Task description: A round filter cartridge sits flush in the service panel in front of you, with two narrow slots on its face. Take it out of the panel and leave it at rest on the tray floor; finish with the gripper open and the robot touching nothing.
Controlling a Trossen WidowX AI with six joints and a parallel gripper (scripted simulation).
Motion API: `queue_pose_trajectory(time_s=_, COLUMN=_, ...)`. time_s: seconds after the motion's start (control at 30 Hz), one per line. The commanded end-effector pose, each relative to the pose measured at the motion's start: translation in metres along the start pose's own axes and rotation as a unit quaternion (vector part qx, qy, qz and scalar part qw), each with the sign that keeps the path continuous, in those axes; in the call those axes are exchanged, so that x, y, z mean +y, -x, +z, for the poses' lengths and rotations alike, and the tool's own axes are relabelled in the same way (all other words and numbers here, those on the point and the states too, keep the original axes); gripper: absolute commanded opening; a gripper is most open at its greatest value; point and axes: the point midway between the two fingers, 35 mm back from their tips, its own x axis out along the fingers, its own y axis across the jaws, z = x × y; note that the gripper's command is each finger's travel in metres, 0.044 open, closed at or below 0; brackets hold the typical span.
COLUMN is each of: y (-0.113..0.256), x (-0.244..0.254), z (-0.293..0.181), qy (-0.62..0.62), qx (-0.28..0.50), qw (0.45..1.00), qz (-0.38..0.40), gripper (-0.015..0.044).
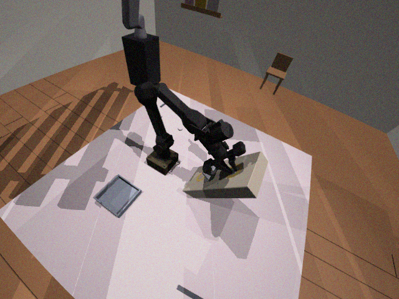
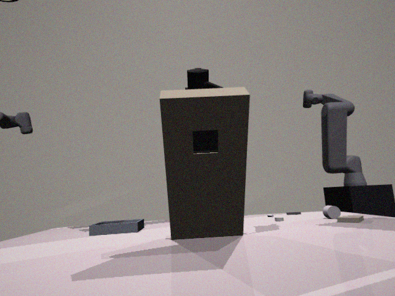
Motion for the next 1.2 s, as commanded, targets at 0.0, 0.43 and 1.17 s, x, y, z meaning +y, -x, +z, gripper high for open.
queue_pose_trajectory(time_s=0.0, y=-0.004, x=-0.001, z=-0.001, qy=0.057, qx=0.003, qw=0.998, qz=-0.002, gripper=0.0000)
queue_pose_trajectory(time_s=0.43, y=0.041, x=-0.003, z=-0.003, qy=0.015, qx=0.003, qw=1.000, qz=-0.001, gripper=0.0000)
queue_pose_trajectory(time_s=1.17, y=0.069, x=0.031, z=0.013, qy=0.000, qx=0.002, qw=1.000, qz=0.001, gripper=0.0000)
